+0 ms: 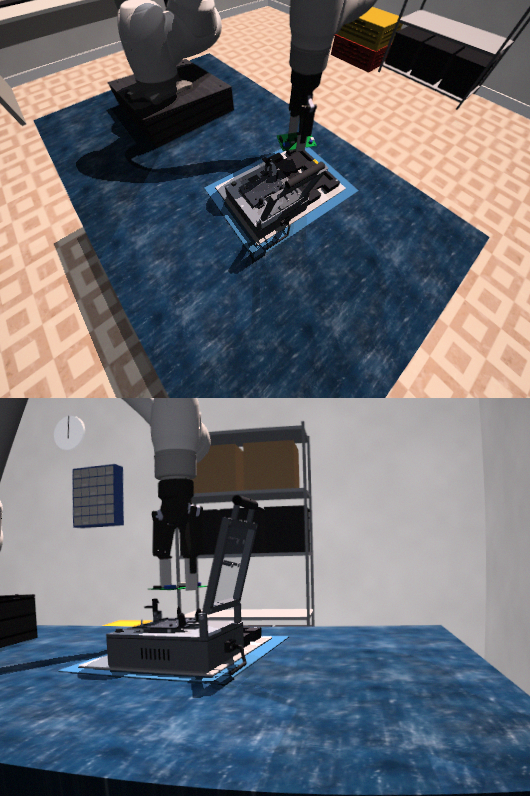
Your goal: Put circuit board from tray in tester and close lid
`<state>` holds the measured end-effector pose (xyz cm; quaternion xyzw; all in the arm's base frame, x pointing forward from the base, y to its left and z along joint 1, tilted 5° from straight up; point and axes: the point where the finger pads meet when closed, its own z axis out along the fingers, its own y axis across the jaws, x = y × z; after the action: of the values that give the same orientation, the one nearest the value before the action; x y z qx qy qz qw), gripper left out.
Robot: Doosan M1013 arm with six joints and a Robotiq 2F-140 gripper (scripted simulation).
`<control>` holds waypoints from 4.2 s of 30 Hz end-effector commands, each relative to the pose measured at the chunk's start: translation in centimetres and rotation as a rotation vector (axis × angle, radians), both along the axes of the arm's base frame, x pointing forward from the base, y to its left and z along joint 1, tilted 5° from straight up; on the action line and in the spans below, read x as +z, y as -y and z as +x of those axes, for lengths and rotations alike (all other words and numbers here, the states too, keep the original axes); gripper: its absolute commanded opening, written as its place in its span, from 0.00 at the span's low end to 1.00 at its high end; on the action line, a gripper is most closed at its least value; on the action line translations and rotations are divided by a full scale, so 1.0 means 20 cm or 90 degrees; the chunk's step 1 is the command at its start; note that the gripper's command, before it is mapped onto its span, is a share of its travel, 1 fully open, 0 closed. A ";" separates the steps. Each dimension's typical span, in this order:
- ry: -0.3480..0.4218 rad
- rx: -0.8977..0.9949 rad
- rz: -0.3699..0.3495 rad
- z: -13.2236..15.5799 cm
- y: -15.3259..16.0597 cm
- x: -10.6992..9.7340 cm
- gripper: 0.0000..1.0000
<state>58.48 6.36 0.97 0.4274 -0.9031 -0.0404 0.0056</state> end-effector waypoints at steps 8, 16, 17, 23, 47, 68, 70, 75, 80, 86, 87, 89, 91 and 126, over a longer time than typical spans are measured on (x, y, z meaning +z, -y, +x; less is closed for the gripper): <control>0.006 0.084 0.006 0.00 0.00 0.00 0.46; 0.010 0.142 0.008 0.00 0.00 0.00 0.46; 0.010 0.149 0.008 0.00 0.00 0.00 0.46; 0.012 0.172 0.009 0.00 0.00 0.00 0.46; 0.017 0.238 0.012 0.00 0.00 0.00 0.46; 0.017 0.243 0.013 0.00 0.00 0.00 0.46; 0.017 0.243 0.013 0.00 0.00 0.00 0.46; 0.017 0.243 0.013 0.00 0.00 0.00 0.46; 0.017 0.243 0.013 0.00 0.00 0.00 0.46; 0.017 0.243 0.013 0.00 0.00 0.00 0.46; 0.017 0.243 0.013 0.00 0.00 0.00 0.46; 0.017 0.243 0.013 0.00 0.00 0.00 0.46; 0.017 0.243 0.013 0.00 0.00 0.00 0.46; 0.017 0.243 0.013 0.00 0.11 0.00 0.46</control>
<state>58.53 4.71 0.97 0.5916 -0.8051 -0.0417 -0.0029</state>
